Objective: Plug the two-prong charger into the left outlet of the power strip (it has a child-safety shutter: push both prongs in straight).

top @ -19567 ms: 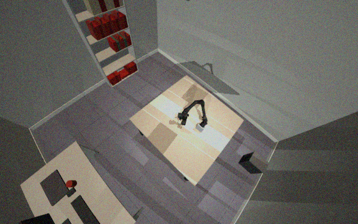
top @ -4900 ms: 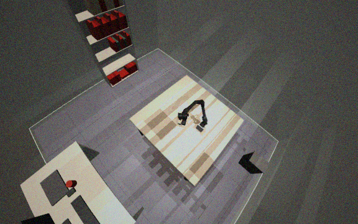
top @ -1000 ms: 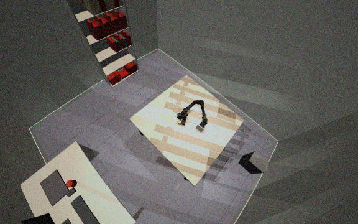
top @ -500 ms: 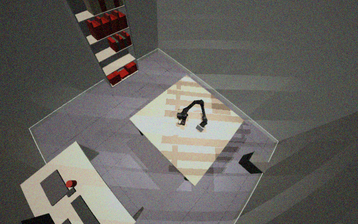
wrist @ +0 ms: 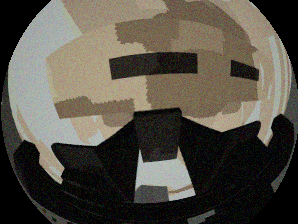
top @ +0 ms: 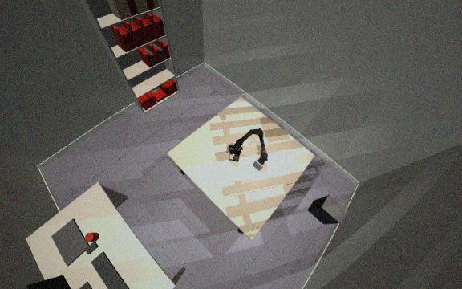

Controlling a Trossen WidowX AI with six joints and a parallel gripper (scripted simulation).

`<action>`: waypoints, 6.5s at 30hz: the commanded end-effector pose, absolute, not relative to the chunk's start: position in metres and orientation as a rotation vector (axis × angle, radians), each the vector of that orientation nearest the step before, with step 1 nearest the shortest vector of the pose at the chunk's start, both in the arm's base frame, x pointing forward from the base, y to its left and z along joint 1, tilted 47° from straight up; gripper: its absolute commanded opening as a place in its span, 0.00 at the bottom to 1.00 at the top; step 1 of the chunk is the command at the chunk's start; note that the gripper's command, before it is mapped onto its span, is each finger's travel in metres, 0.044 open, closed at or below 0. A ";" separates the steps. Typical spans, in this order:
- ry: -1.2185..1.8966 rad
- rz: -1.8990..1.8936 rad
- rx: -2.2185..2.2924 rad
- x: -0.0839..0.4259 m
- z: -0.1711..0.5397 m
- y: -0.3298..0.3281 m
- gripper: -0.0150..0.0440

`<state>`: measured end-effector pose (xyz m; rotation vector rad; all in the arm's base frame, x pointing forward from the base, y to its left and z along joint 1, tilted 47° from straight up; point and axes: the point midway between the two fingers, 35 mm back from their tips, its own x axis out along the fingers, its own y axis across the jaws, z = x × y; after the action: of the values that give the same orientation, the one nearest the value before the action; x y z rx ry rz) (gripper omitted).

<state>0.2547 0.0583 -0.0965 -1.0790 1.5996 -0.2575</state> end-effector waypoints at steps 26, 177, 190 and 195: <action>1.593 -0.254 -1.076 0.258 -0.098 0.060 0.25; 1.611 -0.255 -1.087 0.261 -0.099 0.061 1.00; 1.605 -0.255 -1.083 0.258 -0.098 0.059 1.00; 1.602 -0.254 -1.082 0.256 -0.097 0.059 1.00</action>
<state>0.2602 0.0611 -0.0972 -1.0794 1.5981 -0.2522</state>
